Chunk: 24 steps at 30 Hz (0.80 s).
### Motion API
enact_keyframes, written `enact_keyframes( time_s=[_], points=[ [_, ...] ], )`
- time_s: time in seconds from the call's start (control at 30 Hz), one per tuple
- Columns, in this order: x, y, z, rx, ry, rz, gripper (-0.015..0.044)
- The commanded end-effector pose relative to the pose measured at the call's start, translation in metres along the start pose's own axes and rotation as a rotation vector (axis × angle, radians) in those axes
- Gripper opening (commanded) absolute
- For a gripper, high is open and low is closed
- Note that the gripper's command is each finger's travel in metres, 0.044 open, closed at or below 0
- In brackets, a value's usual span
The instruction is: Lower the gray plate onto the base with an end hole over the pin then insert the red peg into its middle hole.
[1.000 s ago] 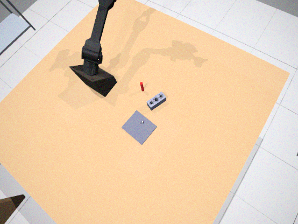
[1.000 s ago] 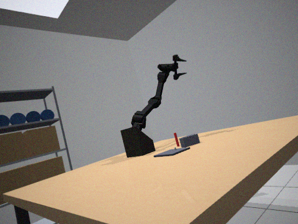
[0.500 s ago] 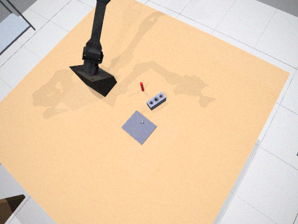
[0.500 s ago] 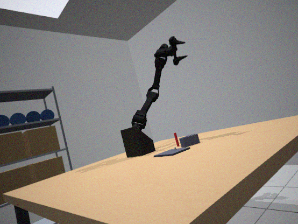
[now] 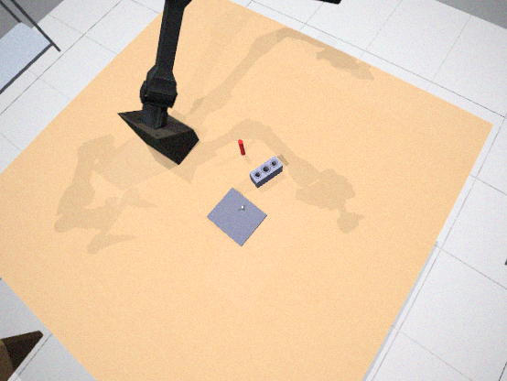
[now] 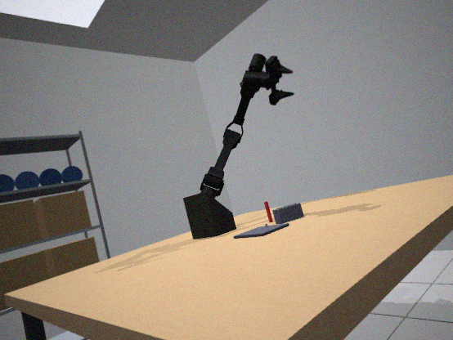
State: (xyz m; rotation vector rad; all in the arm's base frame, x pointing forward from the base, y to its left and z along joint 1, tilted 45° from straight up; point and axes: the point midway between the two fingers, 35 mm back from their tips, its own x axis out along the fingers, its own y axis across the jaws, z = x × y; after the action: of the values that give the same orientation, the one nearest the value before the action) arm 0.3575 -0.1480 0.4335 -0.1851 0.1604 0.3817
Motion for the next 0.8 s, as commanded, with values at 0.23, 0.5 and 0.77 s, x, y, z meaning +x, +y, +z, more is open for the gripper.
enact_keyframes(
  time_s=[0.23, 0.5, 0.77],
  points=[
    [0.08, 0.04, -0.156, 0.012, 0.313, 0.27, 0.044],
    [0.098, 0.113, -0.257, -0.027, 0.521, 0.593, 0.044],
    [0.091, 0.172, -0.307, -0.056, 0.621, 0.869, 0.044]
  ],
)
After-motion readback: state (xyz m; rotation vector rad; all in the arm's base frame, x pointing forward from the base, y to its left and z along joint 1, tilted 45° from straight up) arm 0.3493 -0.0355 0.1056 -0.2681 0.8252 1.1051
